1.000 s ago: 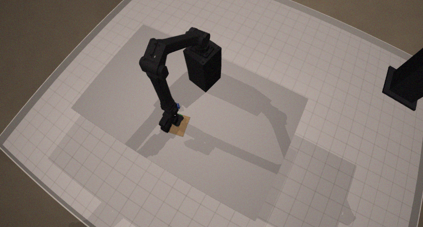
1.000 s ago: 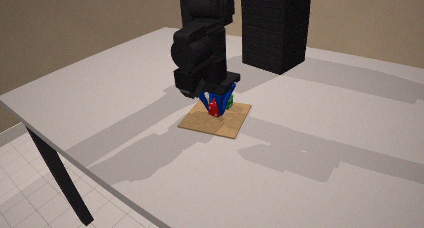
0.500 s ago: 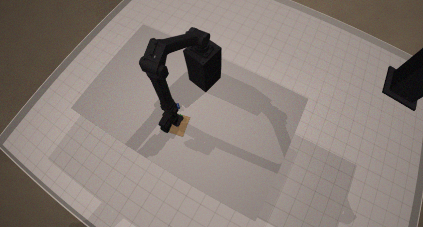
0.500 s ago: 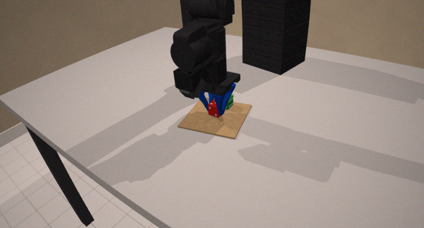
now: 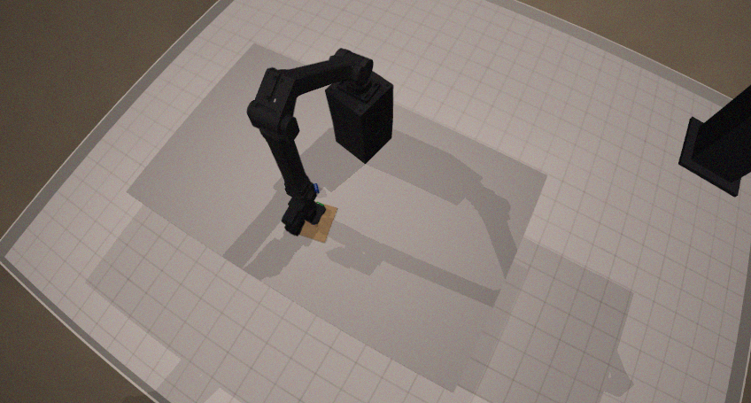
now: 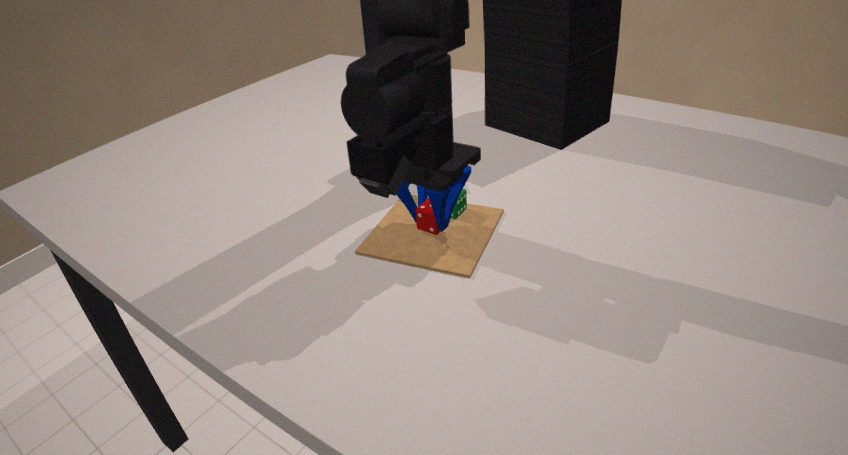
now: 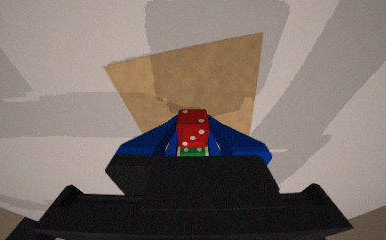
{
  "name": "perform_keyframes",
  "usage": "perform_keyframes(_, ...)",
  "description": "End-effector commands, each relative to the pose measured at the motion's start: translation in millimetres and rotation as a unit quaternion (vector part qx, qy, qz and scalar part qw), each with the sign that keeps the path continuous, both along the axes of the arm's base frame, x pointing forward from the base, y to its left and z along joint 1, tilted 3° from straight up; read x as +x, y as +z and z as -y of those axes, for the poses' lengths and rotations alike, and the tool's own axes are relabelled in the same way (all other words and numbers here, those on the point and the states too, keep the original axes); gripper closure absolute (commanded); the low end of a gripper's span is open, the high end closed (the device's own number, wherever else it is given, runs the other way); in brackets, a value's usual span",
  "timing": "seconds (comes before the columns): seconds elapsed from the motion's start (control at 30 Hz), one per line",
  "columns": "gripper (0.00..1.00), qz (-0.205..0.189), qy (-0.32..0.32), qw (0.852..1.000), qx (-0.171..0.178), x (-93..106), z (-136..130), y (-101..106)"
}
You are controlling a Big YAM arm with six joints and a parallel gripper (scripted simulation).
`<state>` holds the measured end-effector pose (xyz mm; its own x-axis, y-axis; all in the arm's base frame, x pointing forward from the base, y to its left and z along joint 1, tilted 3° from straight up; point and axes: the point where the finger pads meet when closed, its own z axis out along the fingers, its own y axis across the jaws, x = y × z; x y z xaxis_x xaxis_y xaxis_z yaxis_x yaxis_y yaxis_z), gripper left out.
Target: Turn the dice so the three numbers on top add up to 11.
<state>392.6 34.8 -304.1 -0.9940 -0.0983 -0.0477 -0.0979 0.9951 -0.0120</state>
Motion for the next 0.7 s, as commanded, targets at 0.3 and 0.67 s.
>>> perform_keyframes(0.3,0.74,0.002,-0.001,1.0,0.0,2.9,4,-4)
perform_keyframes(0.67,0.74,0.008,-0.002,1.0,0.001,6.8,4,-3)
